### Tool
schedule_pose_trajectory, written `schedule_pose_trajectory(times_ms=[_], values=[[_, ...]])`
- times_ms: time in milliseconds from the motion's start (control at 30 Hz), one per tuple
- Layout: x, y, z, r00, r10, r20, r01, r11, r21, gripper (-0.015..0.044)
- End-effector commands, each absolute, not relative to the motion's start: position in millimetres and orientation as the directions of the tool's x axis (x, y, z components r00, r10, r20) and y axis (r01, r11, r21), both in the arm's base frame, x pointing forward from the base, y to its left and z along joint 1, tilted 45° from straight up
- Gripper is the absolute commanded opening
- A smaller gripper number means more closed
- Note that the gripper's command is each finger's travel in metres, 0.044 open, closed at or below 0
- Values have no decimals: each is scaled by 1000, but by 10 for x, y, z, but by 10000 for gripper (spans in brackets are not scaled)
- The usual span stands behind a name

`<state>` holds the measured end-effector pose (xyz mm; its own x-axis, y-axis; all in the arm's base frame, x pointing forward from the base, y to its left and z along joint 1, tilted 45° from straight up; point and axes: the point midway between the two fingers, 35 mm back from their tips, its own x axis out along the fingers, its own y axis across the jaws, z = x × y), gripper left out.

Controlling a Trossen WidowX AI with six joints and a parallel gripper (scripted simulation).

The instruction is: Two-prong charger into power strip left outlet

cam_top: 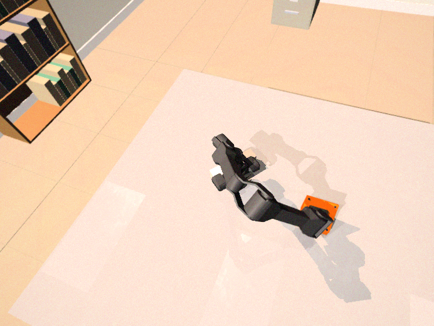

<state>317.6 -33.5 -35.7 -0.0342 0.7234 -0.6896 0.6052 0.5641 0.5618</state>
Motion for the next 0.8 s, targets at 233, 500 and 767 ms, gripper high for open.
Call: schedule_pose_trajectory(times_ms=[233,500,767], values=[[3198,-342,-347,-30,725,-689,607,560,564,0],[3212,-349,-350,-30,725,-689,607,560,564,0],[3221,-354,-351,-29,725,-689,607,560,564,0]])
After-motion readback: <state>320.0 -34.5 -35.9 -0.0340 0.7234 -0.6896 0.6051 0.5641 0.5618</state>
